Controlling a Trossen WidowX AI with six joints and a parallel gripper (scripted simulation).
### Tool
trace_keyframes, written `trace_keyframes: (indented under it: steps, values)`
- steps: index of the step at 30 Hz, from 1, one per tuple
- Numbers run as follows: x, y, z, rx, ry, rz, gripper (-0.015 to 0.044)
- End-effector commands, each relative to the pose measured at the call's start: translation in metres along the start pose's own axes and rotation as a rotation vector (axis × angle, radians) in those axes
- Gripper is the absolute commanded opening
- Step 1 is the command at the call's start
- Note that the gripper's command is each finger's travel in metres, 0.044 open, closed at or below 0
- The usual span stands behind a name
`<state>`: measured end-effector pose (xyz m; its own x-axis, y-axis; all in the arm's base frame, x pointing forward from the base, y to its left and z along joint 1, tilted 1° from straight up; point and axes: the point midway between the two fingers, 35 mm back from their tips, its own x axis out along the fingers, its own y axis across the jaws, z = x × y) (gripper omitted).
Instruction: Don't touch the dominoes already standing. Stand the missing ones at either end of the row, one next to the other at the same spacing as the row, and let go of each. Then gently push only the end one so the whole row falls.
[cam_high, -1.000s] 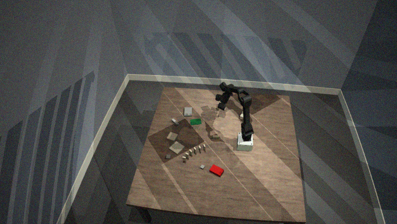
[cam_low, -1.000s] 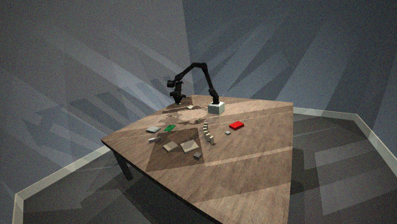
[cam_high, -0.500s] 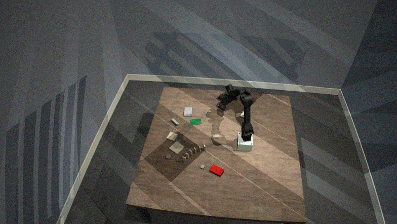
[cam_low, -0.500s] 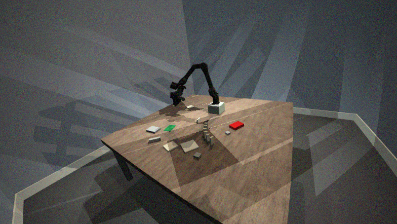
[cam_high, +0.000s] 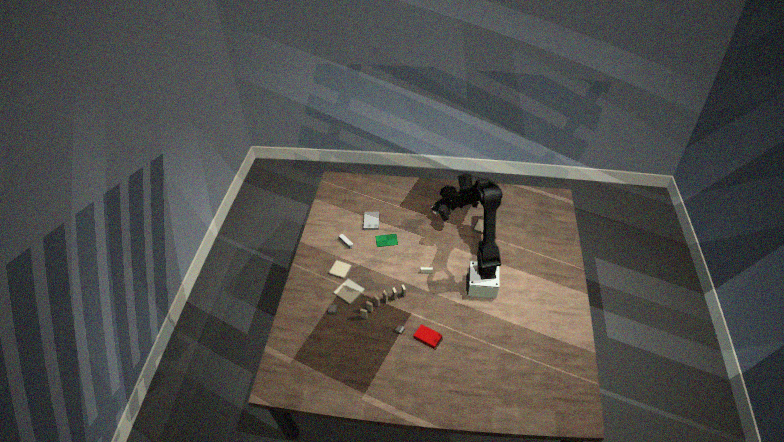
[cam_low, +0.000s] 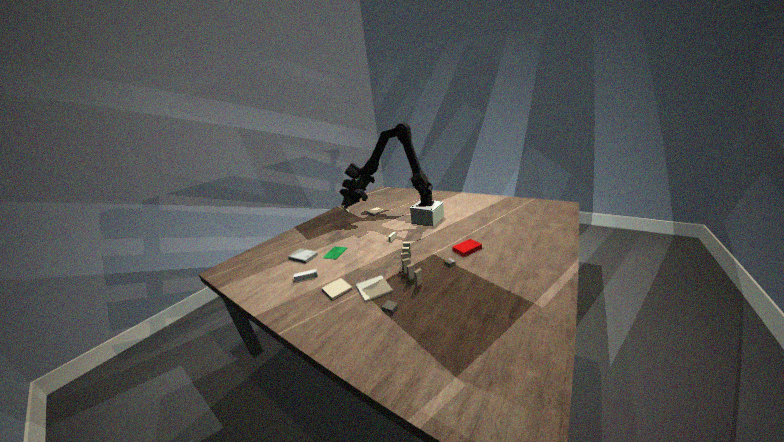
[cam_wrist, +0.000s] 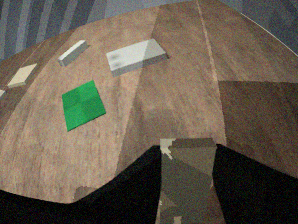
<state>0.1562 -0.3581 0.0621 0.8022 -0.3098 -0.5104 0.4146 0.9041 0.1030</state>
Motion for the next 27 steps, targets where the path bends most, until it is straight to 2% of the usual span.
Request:
trace_keyframes:
  steps: [1,19,27]
  values:
    - [-0.007,0.002,-0.003,-0.006,-0.09,0.017,0.0107]
    - [-0.051,0.034,-0.014,-0.12,-0.391,0.107,0.0107]
    - [-0.064,0.048,-0.018,-0.162,-0.448,0.137,0.0107]
